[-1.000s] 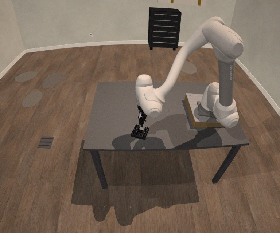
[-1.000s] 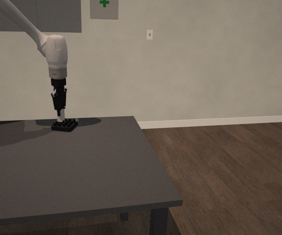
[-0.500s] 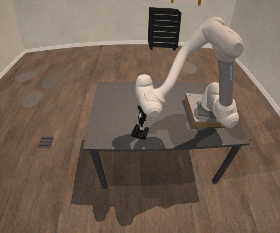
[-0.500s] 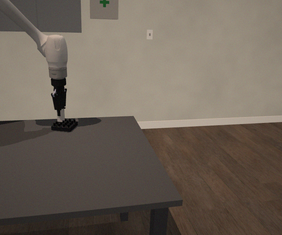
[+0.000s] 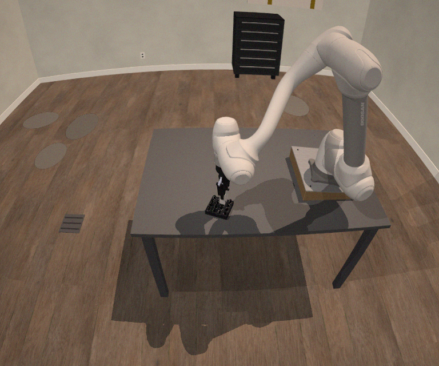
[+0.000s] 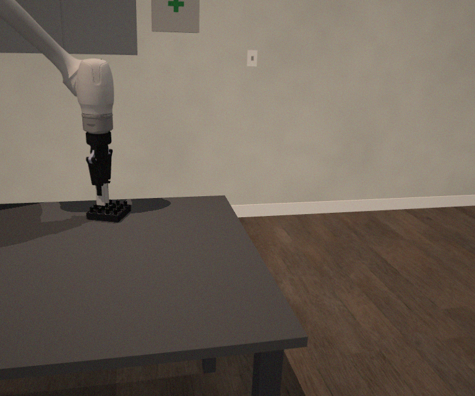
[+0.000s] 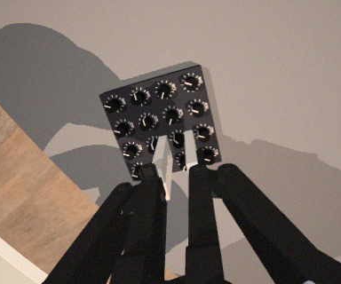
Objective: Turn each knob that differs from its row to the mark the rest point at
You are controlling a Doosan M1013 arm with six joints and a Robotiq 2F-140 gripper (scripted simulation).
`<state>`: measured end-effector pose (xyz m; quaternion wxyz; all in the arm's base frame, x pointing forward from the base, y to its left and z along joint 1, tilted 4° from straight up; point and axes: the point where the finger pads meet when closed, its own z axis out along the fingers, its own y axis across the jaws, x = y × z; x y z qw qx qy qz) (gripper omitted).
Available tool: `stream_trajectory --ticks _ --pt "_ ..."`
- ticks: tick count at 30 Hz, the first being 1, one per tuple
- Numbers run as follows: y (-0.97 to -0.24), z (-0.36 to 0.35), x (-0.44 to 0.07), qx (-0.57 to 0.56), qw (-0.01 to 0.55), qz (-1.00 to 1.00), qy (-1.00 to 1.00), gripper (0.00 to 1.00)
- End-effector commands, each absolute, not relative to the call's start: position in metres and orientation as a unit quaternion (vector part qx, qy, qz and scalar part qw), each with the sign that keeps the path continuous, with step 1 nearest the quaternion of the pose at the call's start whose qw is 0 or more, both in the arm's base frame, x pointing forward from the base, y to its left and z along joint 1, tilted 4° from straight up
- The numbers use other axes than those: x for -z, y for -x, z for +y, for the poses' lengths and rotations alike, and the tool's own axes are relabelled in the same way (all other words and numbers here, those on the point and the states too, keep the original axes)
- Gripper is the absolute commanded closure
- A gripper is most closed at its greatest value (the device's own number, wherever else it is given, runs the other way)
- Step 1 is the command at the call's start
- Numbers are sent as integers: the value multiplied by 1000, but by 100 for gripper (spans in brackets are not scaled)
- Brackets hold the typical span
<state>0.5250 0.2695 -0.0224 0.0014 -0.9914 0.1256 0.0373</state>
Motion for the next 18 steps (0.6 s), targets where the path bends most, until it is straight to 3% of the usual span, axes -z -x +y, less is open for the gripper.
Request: stream_trajectory --ticks 1,18 --pt "-525 270 22 -37 2 126 991 88" --pt "-525 270 28 -37 2 126 991 88"
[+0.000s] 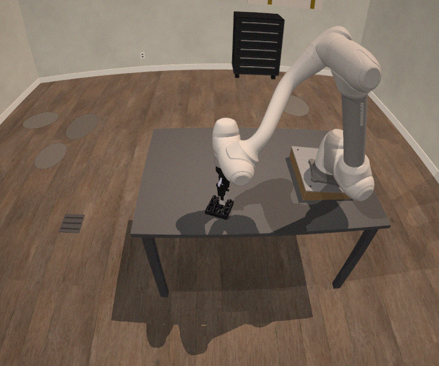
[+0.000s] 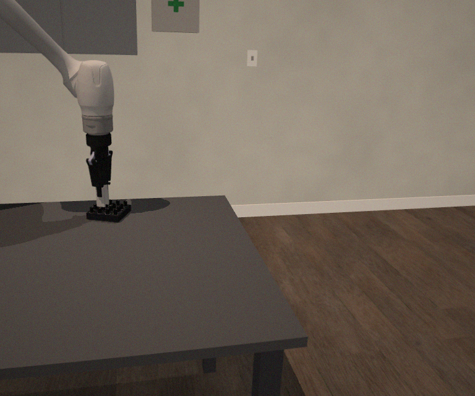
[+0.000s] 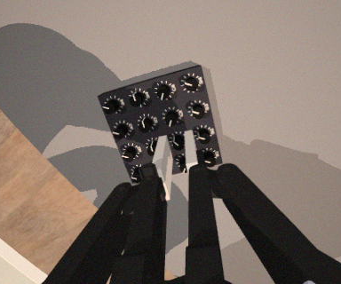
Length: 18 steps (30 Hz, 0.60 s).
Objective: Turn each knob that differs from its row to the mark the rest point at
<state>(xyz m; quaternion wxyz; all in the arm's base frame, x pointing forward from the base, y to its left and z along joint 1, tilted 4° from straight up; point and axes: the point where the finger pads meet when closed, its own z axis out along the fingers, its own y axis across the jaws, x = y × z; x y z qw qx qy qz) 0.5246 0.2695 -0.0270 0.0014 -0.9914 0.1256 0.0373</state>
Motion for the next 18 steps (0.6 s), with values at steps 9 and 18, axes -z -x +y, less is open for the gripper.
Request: stream_trajectory --ticks 9,18 --pt "-524 270 34 -37 2 126 991 88" --pt "-524 270 36 -37 2 126 991 88"
